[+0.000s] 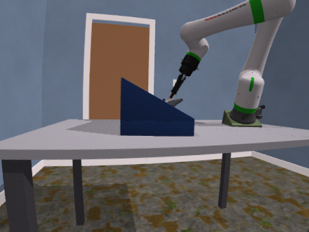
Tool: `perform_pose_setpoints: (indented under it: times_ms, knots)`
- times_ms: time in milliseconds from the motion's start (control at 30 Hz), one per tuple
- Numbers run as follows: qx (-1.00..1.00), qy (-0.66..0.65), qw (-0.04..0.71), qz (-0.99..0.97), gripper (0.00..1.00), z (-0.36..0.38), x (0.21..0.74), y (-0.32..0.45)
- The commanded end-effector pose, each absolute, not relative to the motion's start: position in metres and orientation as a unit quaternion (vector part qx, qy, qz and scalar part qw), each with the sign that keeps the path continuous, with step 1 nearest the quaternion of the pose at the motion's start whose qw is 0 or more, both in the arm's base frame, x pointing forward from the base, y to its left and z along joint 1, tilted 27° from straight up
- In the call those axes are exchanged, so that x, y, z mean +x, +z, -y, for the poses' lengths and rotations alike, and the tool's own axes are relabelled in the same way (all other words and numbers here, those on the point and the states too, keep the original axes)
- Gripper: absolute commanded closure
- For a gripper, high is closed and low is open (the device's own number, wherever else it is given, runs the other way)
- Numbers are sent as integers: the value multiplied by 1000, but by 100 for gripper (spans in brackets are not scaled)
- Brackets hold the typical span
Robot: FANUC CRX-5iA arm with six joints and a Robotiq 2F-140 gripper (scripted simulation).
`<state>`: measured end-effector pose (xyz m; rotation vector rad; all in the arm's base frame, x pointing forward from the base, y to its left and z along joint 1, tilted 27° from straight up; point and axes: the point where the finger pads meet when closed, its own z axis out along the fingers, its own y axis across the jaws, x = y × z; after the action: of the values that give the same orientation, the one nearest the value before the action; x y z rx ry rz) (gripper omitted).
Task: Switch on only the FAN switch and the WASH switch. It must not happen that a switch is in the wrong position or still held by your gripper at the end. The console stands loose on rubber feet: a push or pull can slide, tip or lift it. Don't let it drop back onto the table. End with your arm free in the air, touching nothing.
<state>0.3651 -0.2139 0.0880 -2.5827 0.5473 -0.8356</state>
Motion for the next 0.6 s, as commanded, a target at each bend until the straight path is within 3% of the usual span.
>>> perform_pose_setpoints:
  times_ms: [0, 567]
  knots:
    - [-917, -297, 185, -194, 100, 214, 365, 88]
    - [-917, -297, 185, -194, 100, 208, 356, 82]
